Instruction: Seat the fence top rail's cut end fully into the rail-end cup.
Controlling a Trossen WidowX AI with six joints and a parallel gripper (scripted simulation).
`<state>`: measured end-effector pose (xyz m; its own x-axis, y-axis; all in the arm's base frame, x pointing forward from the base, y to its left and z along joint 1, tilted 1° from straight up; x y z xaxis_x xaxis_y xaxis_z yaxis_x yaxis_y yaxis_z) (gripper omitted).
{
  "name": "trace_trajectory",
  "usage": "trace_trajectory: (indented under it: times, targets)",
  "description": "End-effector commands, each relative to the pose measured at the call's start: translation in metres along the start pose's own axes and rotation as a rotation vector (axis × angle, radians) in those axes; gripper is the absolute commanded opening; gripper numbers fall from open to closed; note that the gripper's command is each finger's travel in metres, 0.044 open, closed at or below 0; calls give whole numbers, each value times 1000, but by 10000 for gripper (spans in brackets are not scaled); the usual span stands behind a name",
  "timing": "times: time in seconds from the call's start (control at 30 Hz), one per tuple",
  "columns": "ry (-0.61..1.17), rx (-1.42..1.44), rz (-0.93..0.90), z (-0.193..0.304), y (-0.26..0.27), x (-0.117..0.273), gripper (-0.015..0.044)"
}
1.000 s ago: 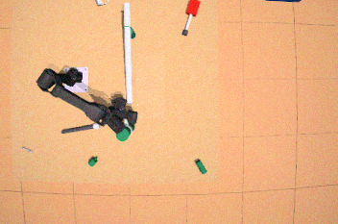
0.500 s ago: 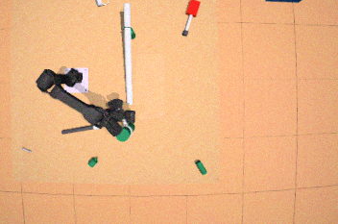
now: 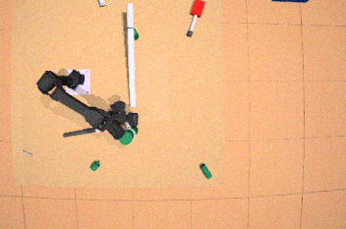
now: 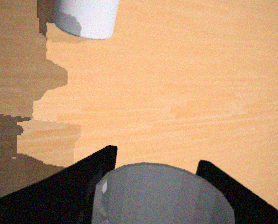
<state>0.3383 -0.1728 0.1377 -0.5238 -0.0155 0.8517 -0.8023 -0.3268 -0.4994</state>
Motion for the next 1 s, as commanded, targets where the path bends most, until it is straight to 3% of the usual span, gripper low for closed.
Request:
trace_trajectory:
  times: [0.0, 0.33, 0.87, 0.97]
  targets:
    - [5, -12, -1, 0, -1, 0, 0]
    - [2, -3, 0, 0, 0, 0, 0]
    - [-3, -1, 1, -15, -15, 16, 420]
    - [-6, 1, 2, -28, -25, 28, 440]
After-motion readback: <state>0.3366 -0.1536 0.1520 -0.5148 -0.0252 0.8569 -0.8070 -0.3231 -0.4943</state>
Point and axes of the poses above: the point midway between the two fingers, 35 mm back from their tips, its own x axis back along the fingers, its own y axis across the jaws, z = x × y, the point moved 1 cm from there along x, back along the fingers, and after that the axes turned 14 degrees about x, right-handed, at the moved point
